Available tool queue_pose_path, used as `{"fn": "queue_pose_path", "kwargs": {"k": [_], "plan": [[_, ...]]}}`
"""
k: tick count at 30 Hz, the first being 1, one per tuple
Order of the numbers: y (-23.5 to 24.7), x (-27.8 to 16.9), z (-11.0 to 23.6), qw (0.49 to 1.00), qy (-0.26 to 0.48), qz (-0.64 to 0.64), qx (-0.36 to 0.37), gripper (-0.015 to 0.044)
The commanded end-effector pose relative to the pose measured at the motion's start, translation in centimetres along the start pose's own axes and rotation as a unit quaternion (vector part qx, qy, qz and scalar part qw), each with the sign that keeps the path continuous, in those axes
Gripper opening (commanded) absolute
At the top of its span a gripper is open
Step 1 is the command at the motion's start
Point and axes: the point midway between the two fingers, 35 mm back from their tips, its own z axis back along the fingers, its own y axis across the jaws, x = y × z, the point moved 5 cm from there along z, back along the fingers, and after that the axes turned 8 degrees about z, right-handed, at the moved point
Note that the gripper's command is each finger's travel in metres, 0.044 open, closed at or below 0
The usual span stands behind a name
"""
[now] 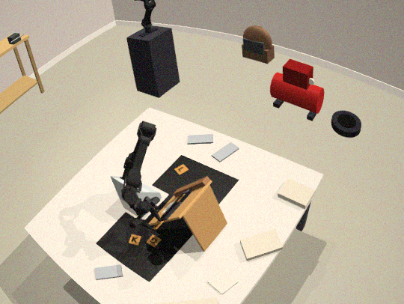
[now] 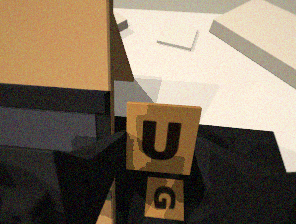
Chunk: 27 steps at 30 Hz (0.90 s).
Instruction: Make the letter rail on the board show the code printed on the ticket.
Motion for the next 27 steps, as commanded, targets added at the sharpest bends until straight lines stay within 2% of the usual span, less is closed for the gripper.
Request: {"fn": "queue_pose_path", "kwargs": {"k": [1, 27], "plan": [[0.3, -0.2, 0.0, 1.000, 0.002, -0.003, -0.001, 0.0000], [1.6, 0.0, 0.0, 1.000, 0.002, -0.004, -0.001, 0.0000]]}}
